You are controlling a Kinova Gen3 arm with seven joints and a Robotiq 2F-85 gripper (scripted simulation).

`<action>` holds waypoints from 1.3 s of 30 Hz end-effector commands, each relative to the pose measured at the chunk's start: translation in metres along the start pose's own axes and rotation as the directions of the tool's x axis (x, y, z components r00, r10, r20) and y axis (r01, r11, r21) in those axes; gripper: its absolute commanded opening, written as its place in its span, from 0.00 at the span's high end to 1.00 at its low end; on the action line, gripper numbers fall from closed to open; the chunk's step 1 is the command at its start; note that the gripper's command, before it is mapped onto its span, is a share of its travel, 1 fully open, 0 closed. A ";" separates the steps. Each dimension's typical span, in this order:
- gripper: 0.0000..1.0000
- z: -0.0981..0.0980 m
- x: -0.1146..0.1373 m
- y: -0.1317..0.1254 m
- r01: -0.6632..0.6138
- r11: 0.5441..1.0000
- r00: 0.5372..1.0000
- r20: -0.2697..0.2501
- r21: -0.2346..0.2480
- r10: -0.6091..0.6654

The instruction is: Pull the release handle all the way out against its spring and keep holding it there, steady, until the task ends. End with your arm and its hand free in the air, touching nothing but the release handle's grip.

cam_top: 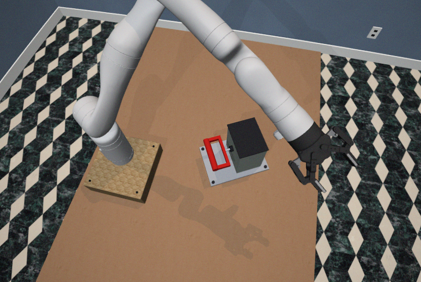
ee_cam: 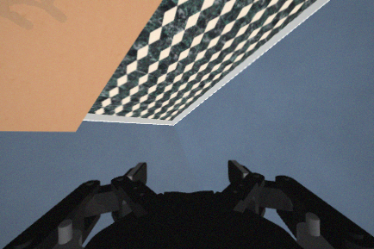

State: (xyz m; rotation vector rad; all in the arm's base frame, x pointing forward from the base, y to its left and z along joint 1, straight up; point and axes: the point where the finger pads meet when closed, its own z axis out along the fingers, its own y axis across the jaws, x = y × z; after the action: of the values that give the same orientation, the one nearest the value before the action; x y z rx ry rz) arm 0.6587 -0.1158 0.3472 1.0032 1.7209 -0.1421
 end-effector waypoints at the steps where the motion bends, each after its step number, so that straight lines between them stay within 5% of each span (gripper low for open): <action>1: 0.00 0.003 -0.009 -0.012 -0.036 0.999 0.999 -0.003 0.018 0.036; 39: 0.00 0.010 0.010 -0.061 -0.109 0.986 0.990 -0.074 0.125 0.119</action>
State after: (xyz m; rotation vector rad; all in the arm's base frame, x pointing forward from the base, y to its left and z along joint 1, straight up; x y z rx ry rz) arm 0.6248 -0.1518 0.3100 1.2049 1.7438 -0.1364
